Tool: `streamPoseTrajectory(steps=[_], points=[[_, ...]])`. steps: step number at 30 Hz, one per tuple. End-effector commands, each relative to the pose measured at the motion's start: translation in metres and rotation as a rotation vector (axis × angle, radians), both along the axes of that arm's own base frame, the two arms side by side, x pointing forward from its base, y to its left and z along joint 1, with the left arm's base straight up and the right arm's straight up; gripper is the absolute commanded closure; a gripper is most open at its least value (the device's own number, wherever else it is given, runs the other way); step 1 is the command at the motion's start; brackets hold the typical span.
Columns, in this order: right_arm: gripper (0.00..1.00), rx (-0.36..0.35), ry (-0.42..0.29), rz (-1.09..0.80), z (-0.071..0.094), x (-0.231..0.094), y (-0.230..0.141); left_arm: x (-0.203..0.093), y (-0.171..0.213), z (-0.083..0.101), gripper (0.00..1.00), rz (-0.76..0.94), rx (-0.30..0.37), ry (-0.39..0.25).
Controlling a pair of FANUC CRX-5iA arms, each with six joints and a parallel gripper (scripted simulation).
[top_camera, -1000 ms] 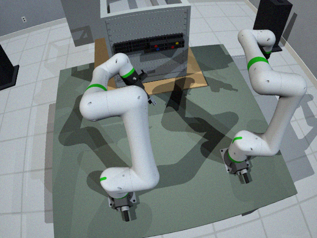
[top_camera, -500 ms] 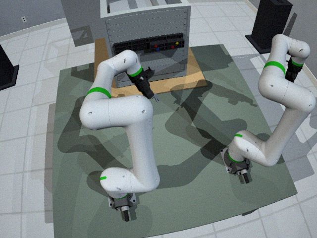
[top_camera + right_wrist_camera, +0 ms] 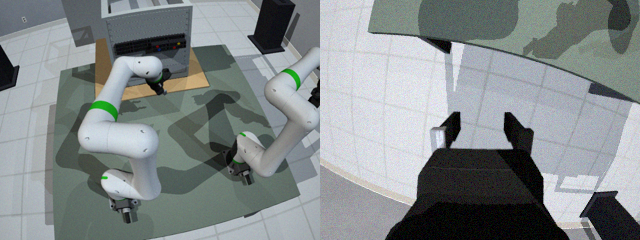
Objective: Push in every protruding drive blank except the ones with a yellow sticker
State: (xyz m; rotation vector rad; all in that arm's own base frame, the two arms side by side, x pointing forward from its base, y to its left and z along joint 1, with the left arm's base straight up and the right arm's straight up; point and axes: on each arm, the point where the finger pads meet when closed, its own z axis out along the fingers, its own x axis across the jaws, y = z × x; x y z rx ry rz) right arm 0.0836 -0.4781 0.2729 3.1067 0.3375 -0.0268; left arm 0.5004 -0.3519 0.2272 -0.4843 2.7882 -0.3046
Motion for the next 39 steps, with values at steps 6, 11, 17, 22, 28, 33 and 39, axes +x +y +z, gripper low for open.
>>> streamPoseTrajectory(steps=[6, 11, 17, 22, 28, 33, 39], points=[[0.0, 0.014, -0.015, -0.18, 0.014, -0.07, 0.001, 0.005, -0.022, 0.033, 0.0, -0.013, 0.107, -0.3], [0.0, 0.016, -0.017, -0.213, 0.016, -0.082, 0.003, 0.007, -0.033, 0.051, 0.0, -0.025, 0.153, -0.444], [0.0, 0.017, -0.017, -0.217, 0.017, -0.084, 0.003, 0.008, -0.041, 0.062, 0.0, -0.034, 0.19, -0.548], [0.0, 0.017, -0.017, -0.217, 0.017, -0.084, 0.003, 0.01, -0.05, 0.077, 0.0, -0.045, 0.231, -0.672], [0.0, 0.017, -0.017, -0.217, 0.017, -0.084, 0.003, 0.012, -0.061, 0.094, 0.0, -0.057, 0.277, -0.813], [0.0, 0.017, -0.017, -0.217, 0.017, -0.084, 0.003, 0.013, -0.066, 0.102, 0.0, -0.063, 0.298, -0.88], [0.0, 0.017, -0.017, -0.217, 0.017, -0.084, 0.003, 0.015, -0.076, 0.117, 0.0, -0.073, 0.337, -1.003]])
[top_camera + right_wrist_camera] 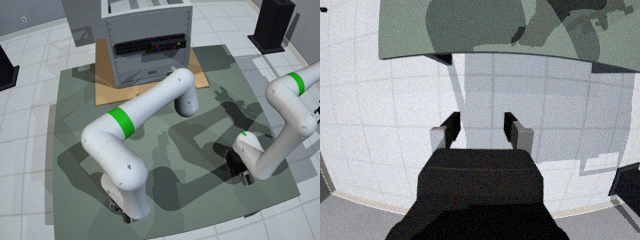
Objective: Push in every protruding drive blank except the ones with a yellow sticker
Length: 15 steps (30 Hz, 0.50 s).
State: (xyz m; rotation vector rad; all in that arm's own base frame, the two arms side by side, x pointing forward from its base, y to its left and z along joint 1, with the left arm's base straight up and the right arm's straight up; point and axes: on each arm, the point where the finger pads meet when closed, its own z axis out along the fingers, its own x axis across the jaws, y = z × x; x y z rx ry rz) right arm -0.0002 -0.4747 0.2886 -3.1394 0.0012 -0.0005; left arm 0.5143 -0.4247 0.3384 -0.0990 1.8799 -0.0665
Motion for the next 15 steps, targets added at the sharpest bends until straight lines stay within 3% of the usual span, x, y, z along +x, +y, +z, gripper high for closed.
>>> streamPoseTrajectory(steps=[1, 7, 15], points=[[0.0, -0.002, 0.0, 0.0, 0.001, 0.0, 0.0, 0.002, -0.004, 0.007, 0.0, 0.002, 0.026, -0.08], [0.0, -0.002, 0.0, 0.0, 0.001, 0.0, 0.0, 0.003, -0.012, 0.02, 0.0, -0.009, 0.056, -0.179], [0.0, -0.002, 0.0, 0.0, 0.001, 0.0, 0.0, 0.004, -0.017, 0.027, 0.0, -0.013, 0.082, -0.249]])
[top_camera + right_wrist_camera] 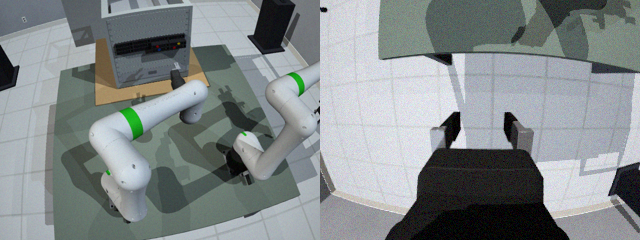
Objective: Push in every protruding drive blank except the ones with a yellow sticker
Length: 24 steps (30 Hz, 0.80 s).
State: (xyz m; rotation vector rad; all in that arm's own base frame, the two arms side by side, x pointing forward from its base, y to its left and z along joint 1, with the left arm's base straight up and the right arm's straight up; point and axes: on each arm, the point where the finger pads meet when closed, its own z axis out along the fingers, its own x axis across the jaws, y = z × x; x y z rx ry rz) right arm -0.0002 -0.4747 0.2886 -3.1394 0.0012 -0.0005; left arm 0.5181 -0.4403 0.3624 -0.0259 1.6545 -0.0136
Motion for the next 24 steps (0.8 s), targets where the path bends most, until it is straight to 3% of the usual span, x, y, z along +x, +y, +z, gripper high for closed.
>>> streamPoseTrajectory(steps=[1, 9, 24], points=[[0.0, -0.002, 0.0, 0.0, 0.001, -0.0002, -0.0003, 0.0007, -0.0019, 0.0043, 0.0, -0.002, 0.008, -0.031], [0.0, -0.002, 0.0, 0.0, 0.001, -0.0002, -0.0003, 0.0008, -0.0062, 0.0102, 0.0, -0.007, 0.021, -0.076], [0.0, -0.002, 0.0, 0.0, 0.001, -0.0002, -0.0003, 0.0007, -0.0071, 0.0115, 0.0, -0.009, 0.024, -0.085]])
